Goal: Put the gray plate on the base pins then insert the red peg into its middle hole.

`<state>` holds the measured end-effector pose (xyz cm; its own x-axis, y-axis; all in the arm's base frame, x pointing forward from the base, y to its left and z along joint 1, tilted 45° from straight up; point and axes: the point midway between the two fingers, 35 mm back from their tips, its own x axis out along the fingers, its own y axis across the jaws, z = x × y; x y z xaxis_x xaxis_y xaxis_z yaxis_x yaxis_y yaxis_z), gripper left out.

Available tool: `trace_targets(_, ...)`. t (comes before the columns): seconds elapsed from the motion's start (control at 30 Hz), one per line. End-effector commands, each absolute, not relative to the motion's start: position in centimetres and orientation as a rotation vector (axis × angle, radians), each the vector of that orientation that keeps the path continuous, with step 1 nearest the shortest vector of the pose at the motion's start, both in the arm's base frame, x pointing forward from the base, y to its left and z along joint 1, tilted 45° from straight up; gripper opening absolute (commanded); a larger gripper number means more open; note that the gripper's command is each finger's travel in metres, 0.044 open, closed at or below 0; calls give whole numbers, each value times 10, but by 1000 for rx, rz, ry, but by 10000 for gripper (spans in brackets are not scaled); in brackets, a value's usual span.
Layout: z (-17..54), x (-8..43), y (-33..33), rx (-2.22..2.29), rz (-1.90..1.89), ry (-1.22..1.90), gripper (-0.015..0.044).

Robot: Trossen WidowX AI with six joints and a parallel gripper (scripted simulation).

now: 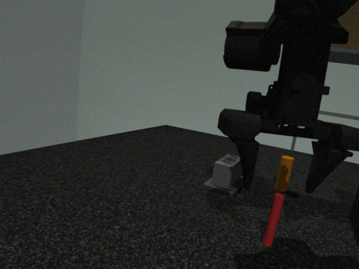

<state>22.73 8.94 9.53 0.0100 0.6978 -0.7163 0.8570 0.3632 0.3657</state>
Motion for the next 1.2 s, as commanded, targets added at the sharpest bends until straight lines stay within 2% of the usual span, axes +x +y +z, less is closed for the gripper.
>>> trace_targets(0.0,90,225,94,1389,-231,1741,440)
trace_targets(0.83,63,224,122,1393,-227,1742,440)
trace_targets(1.17,63,224,122,1393,-227,1742,177)
